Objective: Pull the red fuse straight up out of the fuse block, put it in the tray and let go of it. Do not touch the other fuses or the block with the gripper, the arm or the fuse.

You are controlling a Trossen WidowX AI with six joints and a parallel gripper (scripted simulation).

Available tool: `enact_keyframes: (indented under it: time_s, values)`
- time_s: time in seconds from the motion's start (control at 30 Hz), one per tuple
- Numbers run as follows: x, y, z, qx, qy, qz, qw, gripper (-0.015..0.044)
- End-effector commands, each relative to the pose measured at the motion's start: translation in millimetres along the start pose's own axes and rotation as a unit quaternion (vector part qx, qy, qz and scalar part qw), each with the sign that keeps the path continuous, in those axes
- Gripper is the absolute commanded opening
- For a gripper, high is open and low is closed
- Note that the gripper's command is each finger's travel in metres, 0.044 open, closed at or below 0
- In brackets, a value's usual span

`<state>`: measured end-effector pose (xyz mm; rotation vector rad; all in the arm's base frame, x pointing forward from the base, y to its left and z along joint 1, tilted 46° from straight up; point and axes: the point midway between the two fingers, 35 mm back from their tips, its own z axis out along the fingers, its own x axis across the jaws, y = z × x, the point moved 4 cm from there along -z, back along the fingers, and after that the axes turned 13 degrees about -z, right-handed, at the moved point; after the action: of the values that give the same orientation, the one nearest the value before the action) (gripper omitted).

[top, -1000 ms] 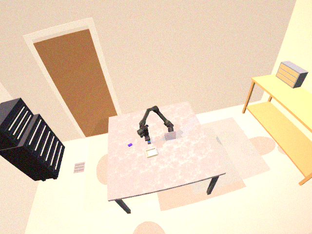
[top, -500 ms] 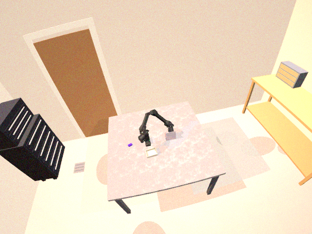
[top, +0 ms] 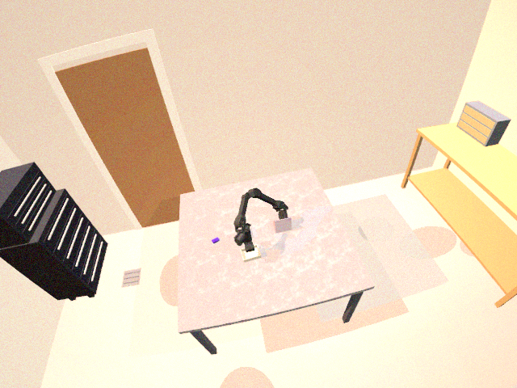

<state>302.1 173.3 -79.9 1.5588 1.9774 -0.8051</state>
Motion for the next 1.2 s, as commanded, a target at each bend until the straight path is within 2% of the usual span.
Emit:
enact_keyframes:
  time_s: [0.0,0.9,1.17]
  values:
    - [3.3,1.2,0.7,0.001,0.002,0.006,1.0,0.0]
    - [3.1,1.1,39.9,0.001,0.002,0.006,1.0,0.0]
    - [3.8,1.5,36.6,0.001,0.004,0.008,1.0,0.021]
